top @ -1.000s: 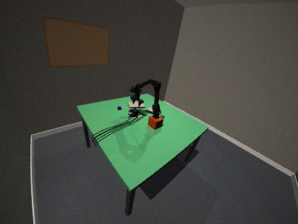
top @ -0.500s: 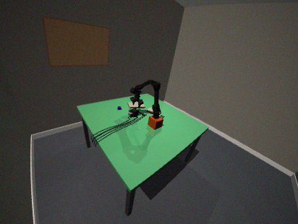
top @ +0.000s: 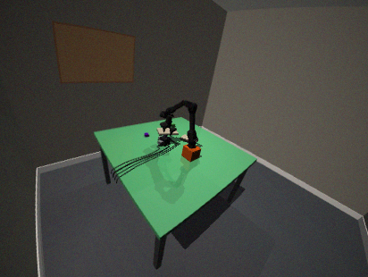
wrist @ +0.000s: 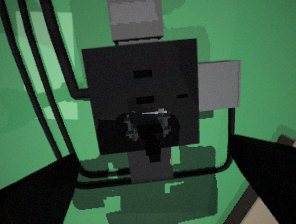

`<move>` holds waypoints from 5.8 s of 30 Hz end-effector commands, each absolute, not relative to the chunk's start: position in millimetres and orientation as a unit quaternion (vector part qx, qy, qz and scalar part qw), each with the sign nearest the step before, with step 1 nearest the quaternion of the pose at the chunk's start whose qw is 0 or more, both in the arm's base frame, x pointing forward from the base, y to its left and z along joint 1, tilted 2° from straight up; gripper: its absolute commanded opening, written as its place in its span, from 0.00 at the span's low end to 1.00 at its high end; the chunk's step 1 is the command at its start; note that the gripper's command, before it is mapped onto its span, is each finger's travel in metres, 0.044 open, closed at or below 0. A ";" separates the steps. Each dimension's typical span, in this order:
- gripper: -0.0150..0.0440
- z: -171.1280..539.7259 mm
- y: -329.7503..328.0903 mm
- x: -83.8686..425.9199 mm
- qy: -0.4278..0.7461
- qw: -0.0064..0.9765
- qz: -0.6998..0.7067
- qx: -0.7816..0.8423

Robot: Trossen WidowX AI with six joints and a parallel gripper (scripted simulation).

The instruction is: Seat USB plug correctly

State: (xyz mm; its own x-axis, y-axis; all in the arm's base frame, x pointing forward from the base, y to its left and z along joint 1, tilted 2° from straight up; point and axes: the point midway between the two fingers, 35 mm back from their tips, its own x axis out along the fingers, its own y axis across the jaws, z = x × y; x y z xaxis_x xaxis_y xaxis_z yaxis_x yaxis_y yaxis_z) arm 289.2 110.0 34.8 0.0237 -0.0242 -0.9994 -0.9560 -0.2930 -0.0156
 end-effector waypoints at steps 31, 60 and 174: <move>0.25 35.0 110.0 289.3 0.422 0.419 0.556 -0.580; 0.25 51.7 110.5 288.9 0.422 0.419 0.557 -0.580; 0.25 62.1 110.4 287.9 0.683 0.700 -0.155 0.139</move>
